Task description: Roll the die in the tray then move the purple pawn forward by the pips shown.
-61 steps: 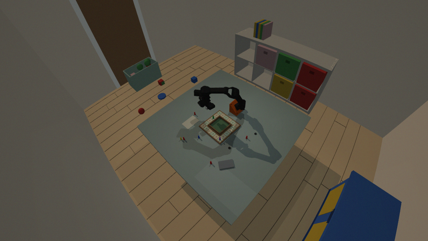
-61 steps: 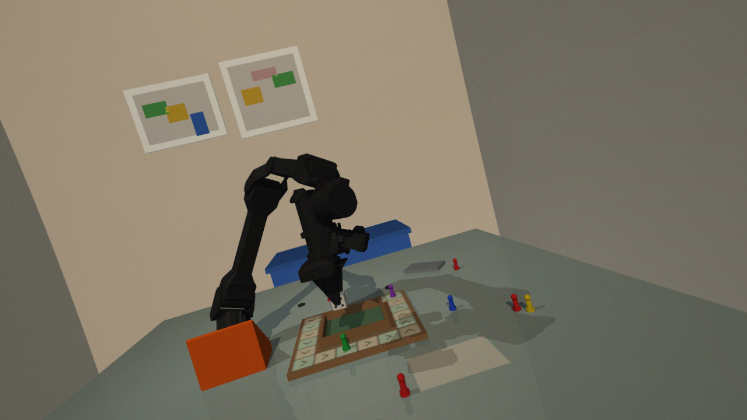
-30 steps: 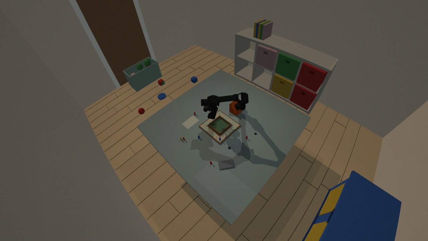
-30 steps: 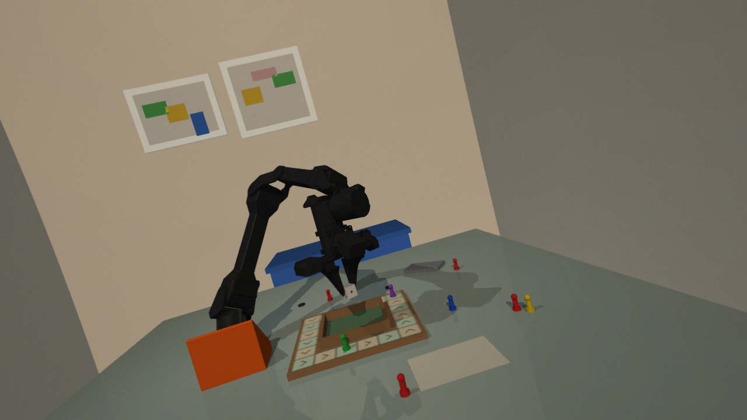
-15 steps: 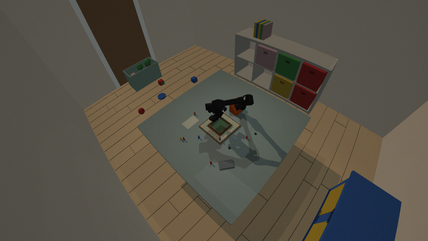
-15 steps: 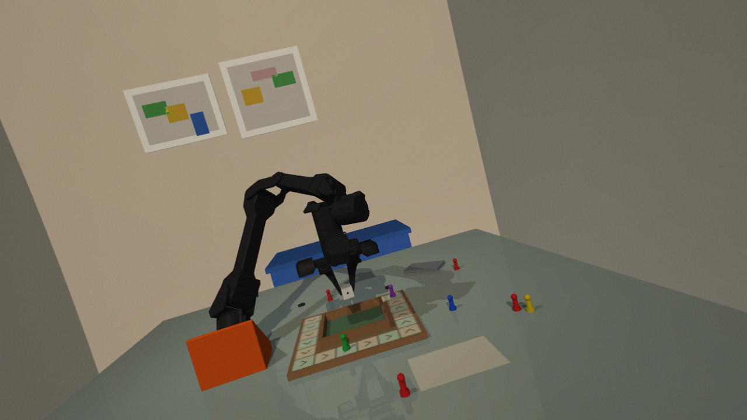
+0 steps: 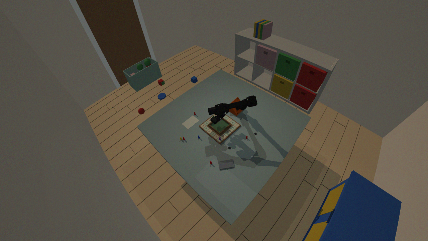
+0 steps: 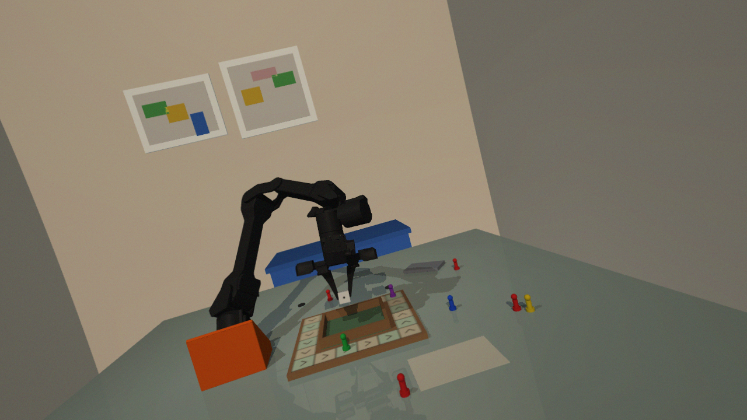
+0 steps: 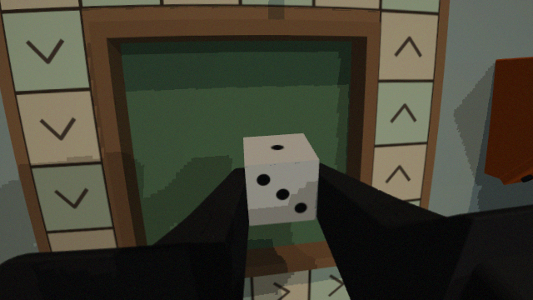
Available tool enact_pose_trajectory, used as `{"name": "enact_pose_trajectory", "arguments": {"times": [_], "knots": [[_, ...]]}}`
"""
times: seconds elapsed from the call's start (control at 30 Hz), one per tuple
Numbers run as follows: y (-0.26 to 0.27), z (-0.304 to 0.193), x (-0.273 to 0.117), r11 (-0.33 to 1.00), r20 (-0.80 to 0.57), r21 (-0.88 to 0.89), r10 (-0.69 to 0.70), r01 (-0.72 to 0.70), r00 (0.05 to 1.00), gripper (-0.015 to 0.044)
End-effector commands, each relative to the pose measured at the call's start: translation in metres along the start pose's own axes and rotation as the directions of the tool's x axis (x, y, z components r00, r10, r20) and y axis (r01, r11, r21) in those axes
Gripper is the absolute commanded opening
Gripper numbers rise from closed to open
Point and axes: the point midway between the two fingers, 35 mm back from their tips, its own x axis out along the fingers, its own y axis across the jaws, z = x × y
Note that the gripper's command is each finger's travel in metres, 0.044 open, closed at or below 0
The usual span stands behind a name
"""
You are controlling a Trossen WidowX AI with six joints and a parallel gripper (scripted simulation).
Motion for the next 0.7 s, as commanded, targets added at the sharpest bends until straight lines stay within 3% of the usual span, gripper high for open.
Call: {"name": "enact_pose_trajectory", "arguments": {"times": [0.0,0.5,0.67], "knots": [[-0.0034,0.0008,0.0046,0.999,0.124,0.005,-0.033,0.032,0.992,0.0],[-0.0042,0.0012,0.007,0.999,0.581,0.016,0.027,-0.045,0.814,0.0],[-0.0033,-0.0001,0.0045,0.998,0.617,0.011,0.047,-0.068,0.785,0.0]]}}
